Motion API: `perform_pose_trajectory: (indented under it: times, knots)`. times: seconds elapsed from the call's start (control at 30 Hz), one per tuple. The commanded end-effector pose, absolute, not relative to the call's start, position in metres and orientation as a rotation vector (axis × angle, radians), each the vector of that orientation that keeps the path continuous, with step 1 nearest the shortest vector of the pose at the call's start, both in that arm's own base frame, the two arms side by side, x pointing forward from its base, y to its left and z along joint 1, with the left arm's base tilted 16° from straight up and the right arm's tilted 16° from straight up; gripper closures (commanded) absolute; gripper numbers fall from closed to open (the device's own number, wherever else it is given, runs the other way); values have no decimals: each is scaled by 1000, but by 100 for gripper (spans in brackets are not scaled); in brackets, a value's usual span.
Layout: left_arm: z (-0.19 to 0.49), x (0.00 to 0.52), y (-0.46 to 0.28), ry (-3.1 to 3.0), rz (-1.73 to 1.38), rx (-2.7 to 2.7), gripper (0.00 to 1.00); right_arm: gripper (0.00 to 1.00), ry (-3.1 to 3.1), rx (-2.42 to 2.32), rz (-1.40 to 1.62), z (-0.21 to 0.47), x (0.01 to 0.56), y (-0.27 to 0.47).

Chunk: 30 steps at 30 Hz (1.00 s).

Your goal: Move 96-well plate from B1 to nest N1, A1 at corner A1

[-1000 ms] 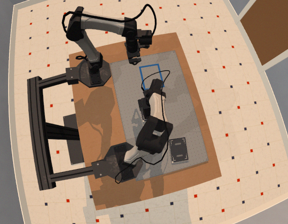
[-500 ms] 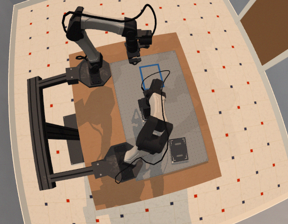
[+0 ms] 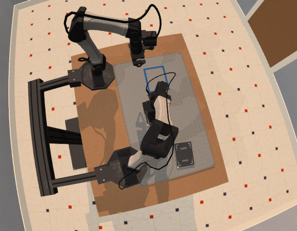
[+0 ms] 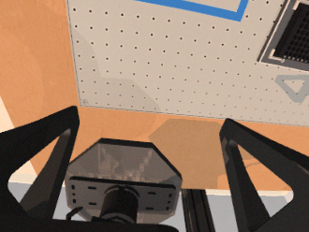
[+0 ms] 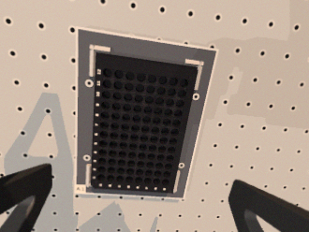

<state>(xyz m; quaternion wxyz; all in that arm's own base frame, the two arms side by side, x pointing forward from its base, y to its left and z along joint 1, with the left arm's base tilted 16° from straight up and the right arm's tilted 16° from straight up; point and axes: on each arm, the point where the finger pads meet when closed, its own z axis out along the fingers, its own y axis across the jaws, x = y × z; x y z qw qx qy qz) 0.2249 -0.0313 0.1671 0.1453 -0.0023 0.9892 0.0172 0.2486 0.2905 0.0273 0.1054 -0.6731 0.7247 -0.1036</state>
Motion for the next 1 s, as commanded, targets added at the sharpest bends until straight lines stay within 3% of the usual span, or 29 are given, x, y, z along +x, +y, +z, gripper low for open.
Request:
perform_pose_trajectory:
  times: [0.0,0.97]
  knots:
    - [169,225,-32,2847,41,3,0,0,2169,-2015,-335,4,249,280]
    - [169,225,-32,2847,41,3,0,0,2170,-2018,-322,-39,258,277]
